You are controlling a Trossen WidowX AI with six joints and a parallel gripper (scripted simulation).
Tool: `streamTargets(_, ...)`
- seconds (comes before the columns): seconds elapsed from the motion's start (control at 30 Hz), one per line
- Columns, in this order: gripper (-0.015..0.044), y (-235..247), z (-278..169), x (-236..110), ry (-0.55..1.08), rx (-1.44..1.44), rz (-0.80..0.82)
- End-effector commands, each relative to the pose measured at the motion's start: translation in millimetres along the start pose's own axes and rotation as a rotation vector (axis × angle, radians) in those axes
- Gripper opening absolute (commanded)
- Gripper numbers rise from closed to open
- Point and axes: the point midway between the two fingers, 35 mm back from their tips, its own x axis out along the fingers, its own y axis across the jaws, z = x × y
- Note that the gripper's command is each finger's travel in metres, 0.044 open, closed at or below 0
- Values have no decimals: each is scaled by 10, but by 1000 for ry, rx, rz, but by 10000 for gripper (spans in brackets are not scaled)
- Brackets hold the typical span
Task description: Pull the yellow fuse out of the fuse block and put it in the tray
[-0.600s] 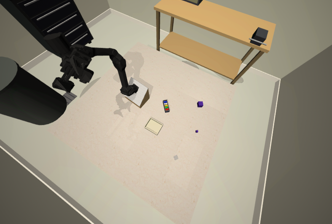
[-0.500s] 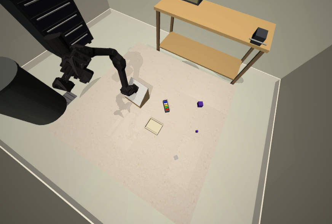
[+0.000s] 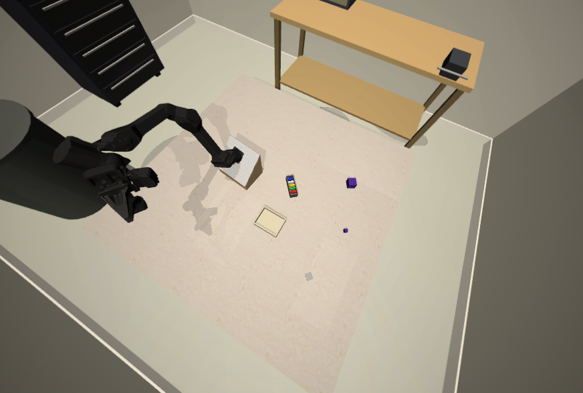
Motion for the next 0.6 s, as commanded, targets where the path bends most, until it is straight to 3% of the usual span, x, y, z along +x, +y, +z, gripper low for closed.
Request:
streamTargets(0.0,71,314,-20,202,-30,164,40)
streamTargets(0.17,71,872,115,590,-95,440,136)
streamTargets(0.37,71,1549,636,1116,-199,778,320)
streamTargets(0.57,71,1817,1200,1463,-283,954,440)
